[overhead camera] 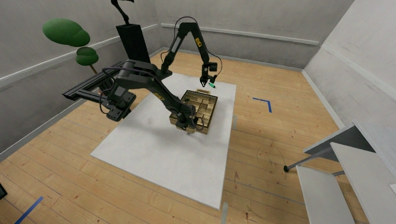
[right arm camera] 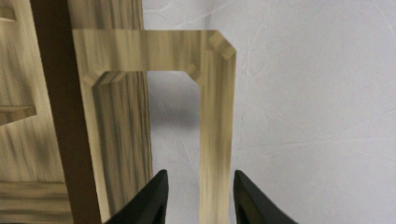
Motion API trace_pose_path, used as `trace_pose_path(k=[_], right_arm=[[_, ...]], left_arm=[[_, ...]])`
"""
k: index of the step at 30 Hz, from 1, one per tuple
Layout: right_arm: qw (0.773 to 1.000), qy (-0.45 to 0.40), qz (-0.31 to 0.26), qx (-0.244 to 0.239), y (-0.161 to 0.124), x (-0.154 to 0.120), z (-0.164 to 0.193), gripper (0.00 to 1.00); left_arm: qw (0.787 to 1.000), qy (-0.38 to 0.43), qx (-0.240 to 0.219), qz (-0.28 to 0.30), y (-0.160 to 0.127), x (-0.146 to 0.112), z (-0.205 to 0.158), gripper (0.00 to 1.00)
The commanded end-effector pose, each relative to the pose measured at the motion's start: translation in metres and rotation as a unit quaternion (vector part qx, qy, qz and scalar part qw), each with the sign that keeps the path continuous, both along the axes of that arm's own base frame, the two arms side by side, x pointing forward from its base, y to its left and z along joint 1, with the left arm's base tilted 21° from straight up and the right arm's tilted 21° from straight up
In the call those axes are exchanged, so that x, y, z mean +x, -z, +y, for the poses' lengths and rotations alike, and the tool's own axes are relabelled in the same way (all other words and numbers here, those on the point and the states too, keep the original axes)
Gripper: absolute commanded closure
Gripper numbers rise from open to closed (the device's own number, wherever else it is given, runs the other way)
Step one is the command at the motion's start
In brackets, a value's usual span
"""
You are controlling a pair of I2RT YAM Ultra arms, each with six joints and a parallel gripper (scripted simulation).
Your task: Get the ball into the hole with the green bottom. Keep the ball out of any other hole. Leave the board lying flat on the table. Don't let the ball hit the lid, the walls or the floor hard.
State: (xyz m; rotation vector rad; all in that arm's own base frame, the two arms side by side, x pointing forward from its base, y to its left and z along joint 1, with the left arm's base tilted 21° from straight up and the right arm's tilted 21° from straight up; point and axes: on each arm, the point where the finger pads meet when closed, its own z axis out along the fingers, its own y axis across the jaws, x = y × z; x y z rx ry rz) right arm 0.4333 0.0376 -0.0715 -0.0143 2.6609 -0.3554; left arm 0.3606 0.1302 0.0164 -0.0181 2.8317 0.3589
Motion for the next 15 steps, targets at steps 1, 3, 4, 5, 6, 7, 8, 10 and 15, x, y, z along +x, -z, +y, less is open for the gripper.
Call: trace_pose_path(k=[1, 3, 4, 5, 6, 7, 8, 10, 15], right_arm=[[0.999, -0.015, -0.044, 0.009, -0.027, 0.024, 0.015, 0.64], [0.999, -0.015, -0.044, 0.009, -0.027, 0.024, 0.015, 0.64], [0.999, -0.015, -0.044, 0.009, -0.027, 0.024, 0.015, 0.64], [1.0, -0.004, -0.007, -0.002, -0.013, -0.004, 0.007, 0.64], [1.0, -0.004, -0.003, -0.003, -0.013, -0.009, 0.007, 0.64], [1.0, -0.004, -0.004, -0.003, -0.016, -0.008, 0.008, 0.64], [1.0, -0.004, -0.004, -0.003, -0.016, -0.008, 0.008, 0.64], [1.0, -0.003, -0.027, 0.003, -0.027, 0.008, 0.012, 0.64], [1.0, -0.003, -0.013, 0.0, -0.035, -0.009, 0.013, 0.64]], left_arm=[[1.0, 0.001, 0.007, -0.022, -0.021, 0.01, -0.002, 0.64], [1.0, 0.001, 0.007, -0.02, -0.02, 0.01, -0.002, 0.64], [1.0, 0.001, 0.007, -0.02, -0.021, 0.01, -0.003, 0.64], [1.0, 0.0, 0.007, -0.017, -0.019, 0.008, -0.003, 0.64], [1.0, 0.0, 0.006, -0.018, -0.019, 0.008, -0.003, 0.64], [1.0, 0.001, 0.007, -0.018, -0.019, 0.008, -0.003, 0.64], [1.0, 0.001, 0.007, -0.018, -0.019, 0.008, -0.003, 0.64], [1.0, 0.001, 0.004, -0.014, -0.013, 0.005, -0.002, 0.64], [1.0, 0.001, 0.007, -0.021, -0.019, 0.009, -0.003, 0.64]])
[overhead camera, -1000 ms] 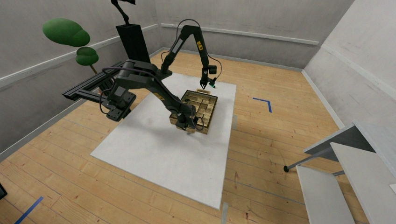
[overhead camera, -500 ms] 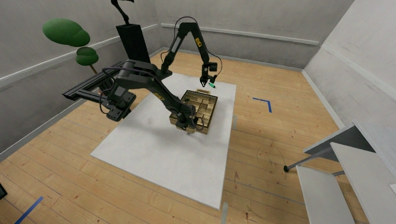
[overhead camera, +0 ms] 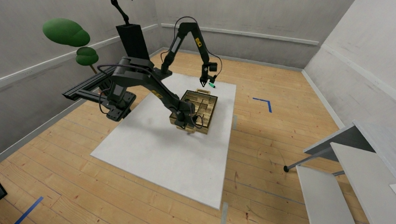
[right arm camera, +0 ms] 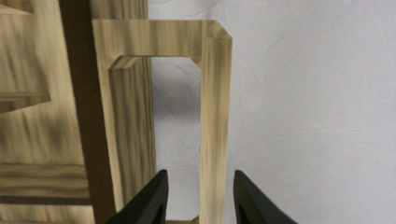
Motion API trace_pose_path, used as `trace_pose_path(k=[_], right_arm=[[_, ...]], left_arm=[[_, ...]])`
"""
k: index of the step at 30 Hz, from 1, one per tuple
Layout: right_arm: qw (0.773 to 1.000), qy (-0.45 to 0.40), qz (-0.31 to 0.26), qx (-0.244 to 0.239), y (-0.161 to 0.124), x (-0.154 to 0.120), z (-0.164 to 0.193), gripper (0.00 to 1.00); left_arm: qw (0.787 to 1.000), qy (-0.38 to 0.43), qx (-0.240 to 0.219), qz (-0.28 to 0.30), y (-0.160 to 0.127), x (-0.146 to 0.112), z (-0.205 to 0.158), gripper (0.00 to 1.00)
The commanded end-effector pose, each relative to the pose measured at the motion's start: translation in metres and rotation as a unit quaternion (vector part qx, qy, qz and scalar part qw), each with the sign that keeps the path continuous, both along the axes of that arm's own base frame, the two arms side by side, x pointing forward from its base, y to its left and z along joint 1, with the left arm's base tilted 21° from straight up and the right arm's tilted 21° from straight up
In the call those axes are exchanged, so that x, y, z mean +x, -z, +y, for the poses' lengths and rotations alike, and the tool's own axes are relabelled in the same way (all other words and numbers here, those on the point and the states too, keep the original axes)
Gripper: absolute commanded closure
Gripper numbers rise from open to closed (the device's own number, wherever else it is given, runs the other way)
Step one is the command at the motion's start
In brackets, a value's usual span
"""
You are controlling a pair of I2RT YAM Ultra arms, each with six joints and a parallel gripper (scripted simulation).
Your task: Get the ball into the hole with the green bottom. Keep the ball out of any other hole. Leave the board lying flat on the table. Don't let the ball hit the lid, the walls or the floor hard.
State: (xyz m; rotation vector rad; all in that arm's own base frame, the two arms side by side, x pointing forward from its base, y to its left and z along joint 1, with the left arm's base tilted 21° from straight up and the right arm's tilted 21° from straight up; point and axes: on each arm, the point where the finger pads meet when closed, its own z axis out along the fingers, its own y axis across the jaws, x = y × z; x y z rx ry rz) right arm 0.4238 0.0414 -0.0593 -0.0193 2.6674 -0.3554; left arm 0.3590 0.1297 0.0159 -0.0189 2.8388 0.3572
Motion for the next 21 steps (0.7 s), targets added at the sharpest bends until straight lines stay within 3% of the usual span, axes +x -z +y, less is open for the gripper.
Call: trace_pose_path(k=[1, 9, 21], right_arm=[[1.0, -0.002, -0.012, -0.001, -0.024, -0.006, 0.009, 0.64], [1.0, -0.002, -0.018, 0.0, -0.05, -0.014, 0.017, 0.64], [1.0, -0.003, -0.019, 0.001, -0.054, -0.017, 0.018, 0.64]], left_arm=[[1.0, 0.002, 0.008, -0.024, -0.02, 0.011, -0.002, 0.64], [1.0, 0.002, 0.008, -0.024, -0.02, 0.011, -0.002, 0.64], [1.0, 0.002, 0.008, -0.024, -0.02, 0.011, -0.002, 0.64]])
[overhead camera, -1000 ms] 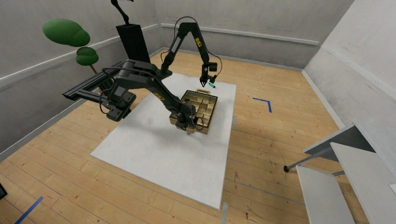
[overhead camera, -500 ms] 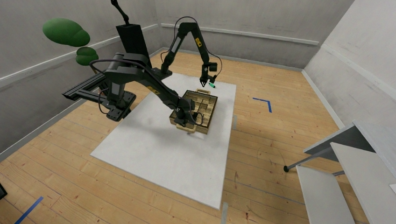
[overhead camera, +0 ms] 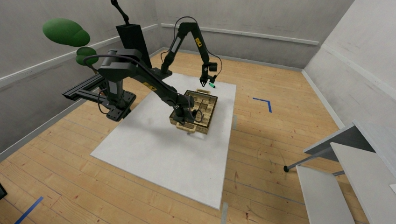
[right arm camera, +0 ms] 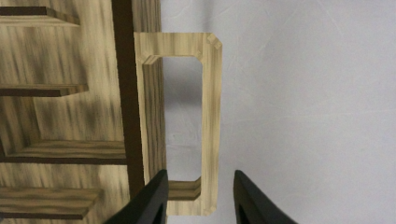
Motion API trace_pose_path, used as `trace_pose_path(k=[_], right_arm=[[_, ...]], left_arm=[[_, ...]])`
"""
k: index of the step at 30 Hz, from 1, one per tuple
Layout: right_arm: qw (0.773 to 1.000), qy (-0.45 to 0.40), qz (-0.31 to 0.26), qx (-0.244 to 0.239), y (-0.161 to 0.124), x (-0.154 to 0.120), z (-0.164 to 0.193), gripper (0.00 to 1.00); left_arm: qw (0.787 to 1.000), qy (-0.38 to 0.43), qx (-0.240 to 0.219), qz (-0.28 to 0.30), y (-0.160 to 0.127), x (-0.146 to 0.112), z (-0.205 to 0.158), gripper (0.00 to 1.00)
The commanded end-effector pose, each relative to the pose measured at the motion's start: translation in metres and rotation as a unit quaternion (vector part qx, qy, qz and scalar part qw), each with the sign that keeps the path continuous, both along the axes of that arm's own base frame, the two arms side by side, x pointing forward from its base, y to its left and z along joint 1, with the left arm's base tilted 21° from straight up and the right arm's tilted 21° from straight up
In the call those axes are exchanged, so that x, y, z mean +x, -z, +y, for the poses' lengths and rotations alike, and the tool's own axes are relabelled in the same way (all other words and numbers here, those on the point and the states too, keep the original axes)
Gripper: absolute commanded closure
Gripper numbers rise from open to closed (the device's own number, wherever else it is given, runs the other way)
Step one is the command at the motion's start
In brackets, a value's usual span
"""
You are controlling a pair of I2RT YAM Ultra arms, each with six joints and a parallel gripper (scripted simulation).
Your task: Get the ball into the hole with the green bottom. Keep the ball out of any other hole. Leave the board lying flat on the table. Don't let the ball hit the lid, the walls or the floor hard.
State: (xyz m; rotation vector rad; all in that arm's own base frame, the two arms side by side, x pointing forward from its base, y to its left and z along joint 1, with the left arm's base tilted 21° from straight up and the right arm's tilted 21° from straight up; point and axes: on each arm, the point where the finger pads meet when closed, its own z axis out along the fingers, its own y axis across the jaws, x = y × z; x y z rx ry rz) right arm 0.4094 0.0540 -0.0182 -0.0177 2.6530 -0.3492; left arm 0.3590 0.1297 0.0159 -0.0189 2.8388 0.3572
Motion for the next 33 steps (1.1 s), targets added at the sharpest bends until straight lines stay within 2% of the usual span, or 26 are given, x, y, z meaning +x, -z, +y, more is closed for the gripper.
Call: trace_pose_path(k=[1, 2, 3, 8, 14, 22, 25, 28, 31, 33], right_arm=[[1.0, -0.002, -0.012, -0.001, -0.013, -0.002, 0.006, 0.64], [1.0, -0.002, -0.012, -0.001, -0.013, -0.002, 0.006, 0.64], [0.998, -0.003, -0.065, 0.013, -0.042, 0.028, 0.008, 0.64], [0.997, -0.017, -0.072, 0.031, -0.049, 0.029, 0.014, 0.64], [0.984, -0.027, -0.159, 0.073, -0.119, 0.051, 0.006, 0.64], [0.954, -0.047, -0.276, 0.106, -0.22, 0.055, -0.008, 0.64], [0.956, -0.052, -0.269, 0.108, -0.215, 0.051, -0.006, 0.64], [0.934, -0.056, -0.334, 0.113, -0.27, 0.049, -0.017, 0.64], [0.918, -0.067, -0.374, 0.116, -0.305, 0.04, -0.023, 0.64], [0.905, -0.073, -0.403, 0.115, -0.33, 0.032, -0.027, 0.64]], left_arm=[[1.0, 0.002, 0.008, -0.024, -0.02, 0.011, -0.002, 0.64], [1.0, 0.002, 0.008, -0.024, -0.02, 0.011, -0.002, 0.64], [0.998, 0.006, 0.007, -0.066, -0.035, 0.029, -0.004, 0.64], [0.996, 0.004, 0.004, -0.086, -0.042, 0.034, -0.007, 0.64], [0.979, 0.01, -0.001, -0.205, -0.107, 0.066, -0.026, 0.64], [0.938, 0.03, -0.018, -0.346, -0.2, 0.082, -0.058, 0.64], [0.938, 0.029, -0.018, -0.346, -0.198, 0.081, -0.06, 0.64], [0.91, 0.046, -0.031, -0.411, -0.247, 0.081, -0.076, 0.64], [0.89, 0.054, -0.042, -0.45, -0.274, 0.075, -0.088, 0.64], [0.871, 0.061, -0.049, -0.485, -0.302, 0.07, -0.097, 0.64]])
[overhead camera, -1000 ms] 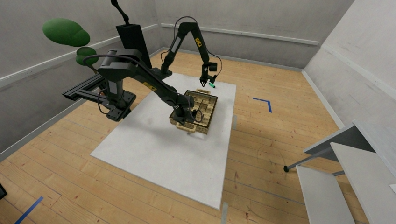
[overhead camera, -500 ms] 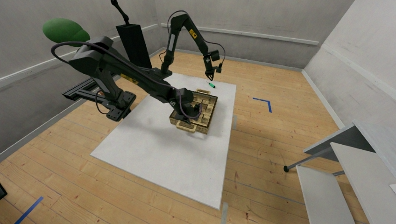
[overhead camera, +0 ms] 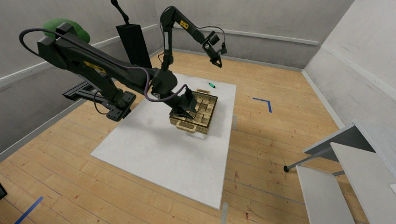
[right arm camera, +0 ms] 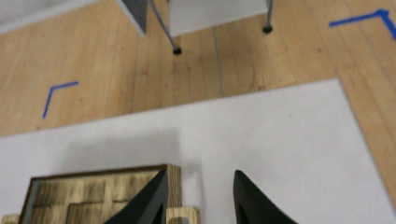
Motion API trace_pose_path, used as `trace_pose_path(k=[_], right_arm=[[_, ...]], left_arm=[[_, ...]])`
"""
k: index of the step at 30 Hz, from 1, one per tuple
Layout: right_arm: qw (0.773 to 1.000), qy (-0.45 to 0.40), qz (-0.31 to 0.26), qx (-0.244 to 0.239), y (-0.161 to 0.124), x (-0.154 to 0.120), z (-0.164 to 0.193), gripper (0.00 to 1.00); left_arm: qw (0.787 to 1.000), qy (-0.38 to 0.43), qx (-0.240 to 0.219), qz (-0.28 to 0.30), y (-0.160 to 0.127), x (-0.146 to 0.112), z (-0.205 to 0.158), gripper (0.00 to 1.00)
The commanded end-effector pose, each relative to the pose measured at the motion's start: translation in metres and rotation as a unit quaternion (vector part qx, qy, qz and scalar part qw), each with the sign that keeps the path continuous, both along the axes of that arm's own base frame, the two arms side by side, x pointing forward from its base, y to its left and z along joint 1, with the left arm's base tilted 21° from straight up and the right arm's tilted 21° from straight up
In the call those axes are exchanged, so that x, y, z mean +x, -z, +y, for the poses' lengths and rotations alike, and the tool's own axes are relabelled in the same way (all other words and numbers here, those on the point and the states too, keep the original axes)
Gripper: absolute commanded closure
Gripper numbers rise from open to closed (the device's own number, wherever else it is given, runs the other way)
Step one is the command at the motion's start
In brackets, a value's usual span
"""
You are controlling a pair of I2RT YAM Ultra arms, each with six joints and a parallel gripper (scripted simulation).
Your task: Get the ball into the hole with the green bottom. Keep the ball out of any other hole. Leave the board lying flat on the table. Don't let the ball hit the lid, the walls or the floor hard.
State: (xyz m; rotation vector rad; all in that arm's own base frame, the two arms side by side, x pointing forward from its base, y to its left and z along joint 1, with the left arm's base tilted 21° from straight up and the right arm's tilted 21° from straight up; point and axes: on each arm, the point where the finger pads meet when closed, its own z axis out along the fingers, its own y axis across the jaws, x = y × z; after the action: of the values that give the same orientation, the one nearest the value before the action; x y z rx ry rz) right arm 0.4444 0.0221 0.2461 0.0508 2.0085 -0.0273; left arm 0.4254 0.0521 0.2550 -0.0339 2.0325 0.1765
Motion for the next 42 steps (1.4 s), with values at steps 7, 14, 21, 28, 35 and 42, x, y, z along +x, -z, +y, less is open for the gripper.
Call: trace_pose_path(k=[7, 14, 21, 28, 35, 42], right_arm=[[0.982, -0.039, -0.183, 0.0, -0.139, -0.035, -0.006, 0.64], [0.974, -0.043, -0.222, -0.011, -0.165, -0.063, -0.014, 0.64], [0.964, -0.034, -0.264, -0.005, -0.198, -0.075, -0.016, 0.64], [0.967, -0.033, -0.252, -0.006, -0.188, -0.068, -0.017, 0.64], [0.967, -0.033, -0.251, -0.01, -0.188, -0.065, -0.017, 0.64], [0.967, -0.024, -0.253, -0.013, -0.191, -0.066, -0.021, 0.64]], left_arm=[[0.978, 0.05, -0.037, -0.201, -0.134, -0.02, -0.043, 0.64], [0.966, 0.075, -0.055, -0.239, -0.155, -0.042, -0.06, 0.64], [0.957, 0.081, -0.037, -0.274, -0.187, -0.055, -0.061, 0.64], [0.961, 0.078, -0.037, -0.262, -0.178, -0.047, -0.059, 0.64], [0.96, 0.075, -0.036, -0.267, -0.183, -0.049, -0.056, 0.64], [0.962, 0.073, -0.036, -0.262, -0.179, -0.045, -0.054, 0.64]])
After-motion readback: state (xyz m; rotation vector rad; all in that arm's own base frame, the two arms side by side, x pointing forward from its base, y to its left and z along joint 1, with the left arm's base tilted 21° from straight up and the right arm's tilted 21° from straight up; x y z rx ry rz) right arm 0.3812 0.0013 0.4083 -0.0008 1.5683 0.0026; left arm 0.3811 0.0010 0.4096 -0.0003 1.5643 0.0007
